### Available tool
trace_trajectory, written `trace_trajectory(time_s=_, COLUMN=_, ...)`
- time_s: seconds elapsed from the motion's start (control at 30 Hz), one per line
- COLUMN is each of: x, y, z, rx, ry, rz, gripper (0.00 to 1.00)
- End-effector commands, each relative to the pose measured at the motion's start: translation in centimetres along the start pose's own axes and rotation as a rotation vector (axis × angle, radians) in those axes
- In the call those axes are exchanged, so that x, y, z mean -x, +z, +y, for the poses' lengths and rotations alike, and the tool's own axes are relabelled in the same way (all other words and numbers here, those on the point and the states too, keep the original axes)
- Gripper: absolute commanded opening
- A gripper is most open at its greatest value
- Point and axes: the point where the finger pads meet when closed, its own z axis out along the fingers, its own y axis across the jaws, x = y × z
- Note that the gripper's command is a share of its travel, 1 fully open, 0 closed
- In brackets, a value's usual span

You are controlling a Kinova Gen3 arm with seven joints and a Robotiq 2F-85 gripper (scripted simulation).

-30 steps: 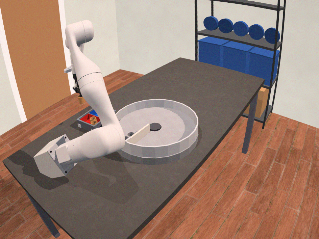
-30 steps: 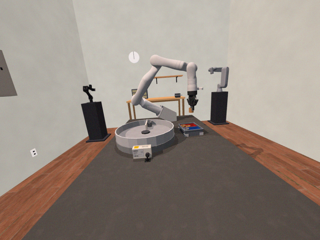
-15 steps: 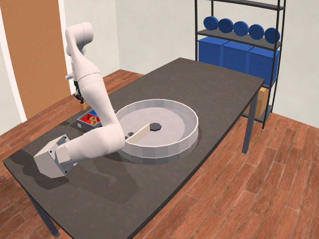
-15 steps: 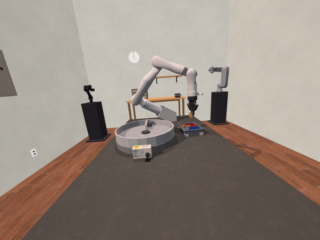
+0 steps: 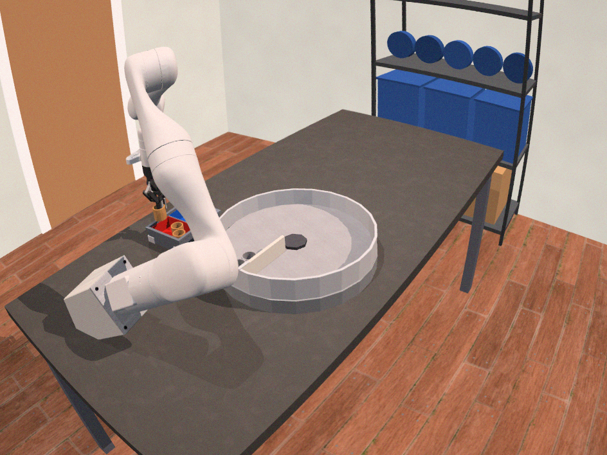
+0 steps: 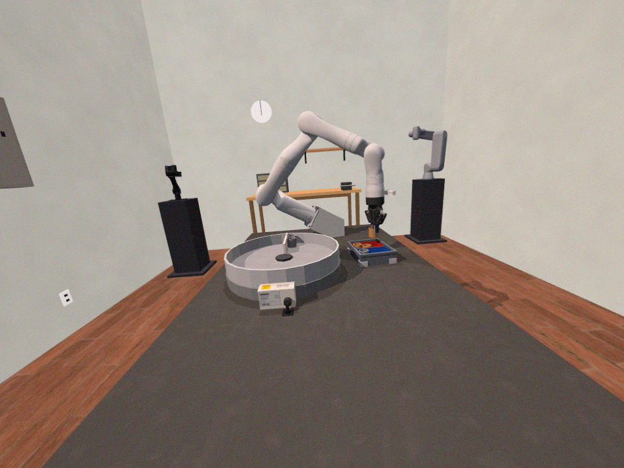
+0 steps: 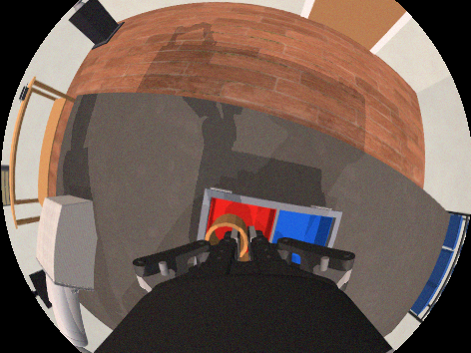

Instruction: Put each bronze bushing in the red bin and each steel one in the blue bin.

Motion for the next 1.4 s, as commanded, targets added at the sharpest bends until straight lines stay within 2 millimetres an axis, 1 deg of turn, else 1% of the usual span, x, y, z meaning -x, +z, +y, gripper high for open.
trace_trajectory(time_s=0.0, x=0.1, y=1.1, z=-0.1, rx=-0.004, ry=0.0, rz=-0.004, gripper=0.0)
trace_trajectory(time_s=0.03, x=0.1, y=1.6, z=-0.1, rx=-0.004, ry=0.0, rz=-0.004, gripper=0.0)
trace_trajectory(time_s=0.37, x=0.1, y=1.6, z=-0.1, rx=-0.004, ry=0.0, rz=-0.004, gripper=0.0)
trace_trajectory(time_s=0.7, x=0.1, y=2.2, z=-0.1, rx=-0.004, ry=0.0, rz=-0.004, gripper=0.0)
trace_trajectory(time_s=0.87, x=0.1, y=2.8, z=-0.1, rx=-0.004, ry=0.0, rz=-0.004, gripper=0.0)
trace_trajectory(time_s=1.13, x=0.1, y=2.8, z=-0.1, rx=-0.004, ry=0.0, rz=-0.004, gripper=0.0)
trace_trajectory(time_s=1.37, x=0.1, y=3.4, z=-0.1, rx=-0.004, ry=0.0, rz=-0.004, gripper=0.0)
